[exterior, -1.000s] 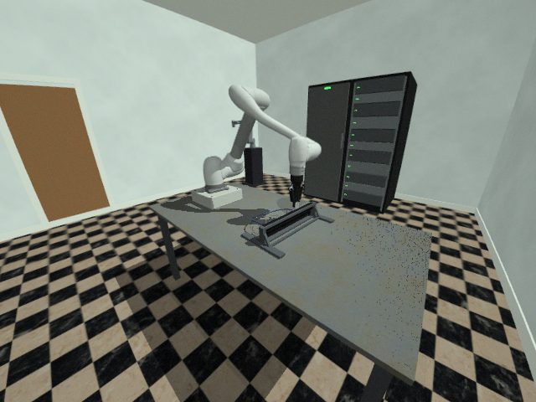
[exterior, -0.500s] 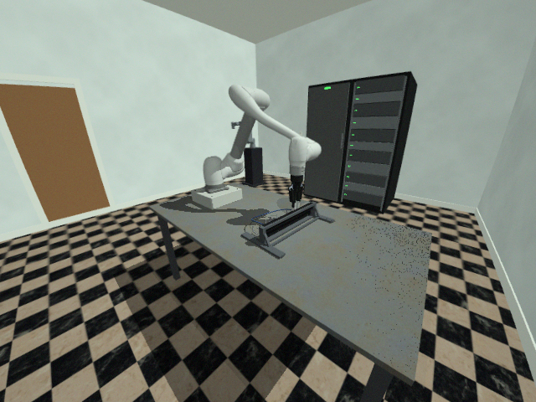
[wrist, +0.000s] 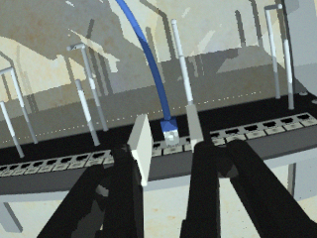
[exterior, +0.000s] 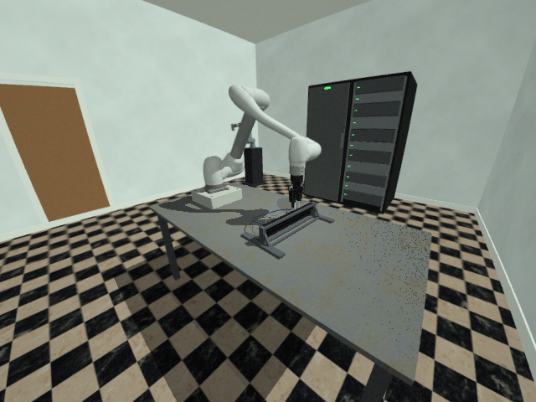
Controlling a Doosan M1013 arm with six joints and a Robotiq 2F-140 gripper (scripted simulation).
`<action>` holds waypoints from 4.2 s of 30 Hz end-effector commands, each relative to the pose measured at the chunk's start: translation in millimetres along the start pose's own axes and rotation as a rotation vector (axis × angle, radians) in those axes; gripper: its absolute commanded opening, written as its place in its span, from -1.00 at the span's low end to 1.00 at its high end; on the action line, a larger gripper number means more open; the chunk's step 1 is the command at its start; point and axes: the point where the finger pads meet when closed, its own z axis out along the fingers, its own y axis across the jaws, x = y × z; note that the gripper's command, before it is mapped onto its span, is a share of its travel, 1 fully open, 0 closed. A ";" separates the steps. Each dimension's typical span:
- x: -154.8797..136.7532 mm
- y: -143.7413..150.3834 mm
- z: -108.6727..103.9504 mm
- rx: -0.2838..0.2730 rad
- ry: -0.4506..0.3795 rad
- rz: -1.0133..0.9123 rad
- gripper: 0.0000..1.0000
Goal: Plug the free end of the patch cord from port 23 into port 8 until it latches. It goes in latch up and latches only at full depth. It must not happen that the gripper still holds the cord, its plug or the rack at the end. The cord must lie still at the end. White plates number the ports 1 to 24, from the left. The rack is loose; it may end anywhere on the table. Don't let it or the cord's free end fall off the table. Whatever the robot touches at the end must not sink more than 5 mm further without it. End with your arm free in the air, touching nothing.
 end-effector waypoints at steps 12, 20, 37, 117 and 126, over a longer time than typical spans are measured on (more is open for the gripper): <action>0.0 0.0 -0.2 0.000 0.000 0.000 -0.55; 0.0 0.0 -0.2 0.000 0.000 0.000 -0.55; 0.0 0.0 -0.2 0.000 0.000 0.000 -0.55; 1.0 0.0 -80.2 0.000 0.000 0.000 -1.00; 1.0 0.0 -80.2 0.000 0.000 0.000 -1.00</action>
